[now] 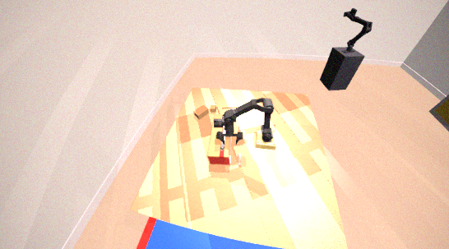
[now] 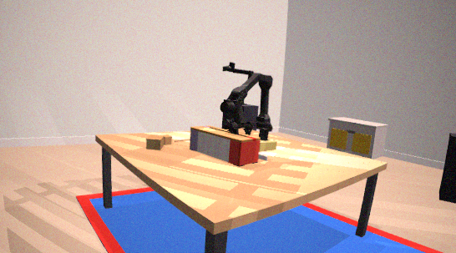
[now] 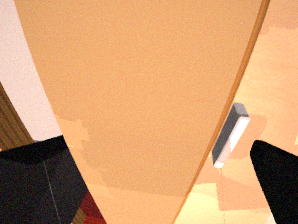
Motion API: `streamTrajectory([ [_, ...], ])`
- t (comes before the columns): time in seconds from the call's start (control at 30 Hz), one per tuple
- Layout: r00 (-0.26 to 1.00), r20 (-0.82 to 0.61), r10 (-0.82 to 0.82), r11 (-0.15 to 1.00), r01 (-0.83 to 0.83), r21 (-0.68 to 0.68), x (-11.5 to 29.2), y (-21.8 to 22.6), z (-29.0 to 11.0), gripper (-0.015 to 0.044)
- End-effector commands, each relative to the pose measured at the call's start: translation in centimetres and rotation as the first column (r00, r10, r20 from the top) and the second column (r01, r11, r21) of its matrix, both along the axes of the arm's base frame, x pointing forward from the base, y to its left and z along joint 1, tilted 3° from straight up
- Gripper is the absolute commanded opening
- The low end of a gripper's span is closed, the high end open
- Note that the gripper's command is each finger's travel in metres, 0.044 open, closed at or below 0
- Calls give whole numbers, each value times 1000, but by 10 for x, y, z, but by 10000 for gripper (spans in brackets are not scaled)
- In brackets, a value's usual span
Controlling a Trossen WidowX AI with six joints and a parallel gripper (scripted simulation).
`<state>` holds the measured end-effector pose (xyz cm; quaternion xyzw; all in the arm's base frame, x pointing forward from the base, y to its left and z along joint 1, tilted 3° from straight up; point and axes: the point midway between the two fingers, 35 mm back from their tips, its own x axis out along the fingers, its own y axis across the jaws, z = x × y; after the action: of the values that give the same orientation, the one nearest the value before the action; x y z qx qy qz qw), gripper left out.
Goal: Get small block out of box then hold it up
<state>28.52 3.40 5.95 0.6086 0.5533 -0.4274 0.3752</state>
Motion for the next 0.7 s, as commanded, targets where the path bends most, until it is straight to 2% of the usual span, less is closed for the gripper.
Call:
streamTrajectory([
  [0.0, 1000, 1, -2, 1000, 2, 8, 1, 10, 1, 400],
  [0.67, 1000, 2, -2, 1000, 2, 11, 5, 49, 2, 400],
])
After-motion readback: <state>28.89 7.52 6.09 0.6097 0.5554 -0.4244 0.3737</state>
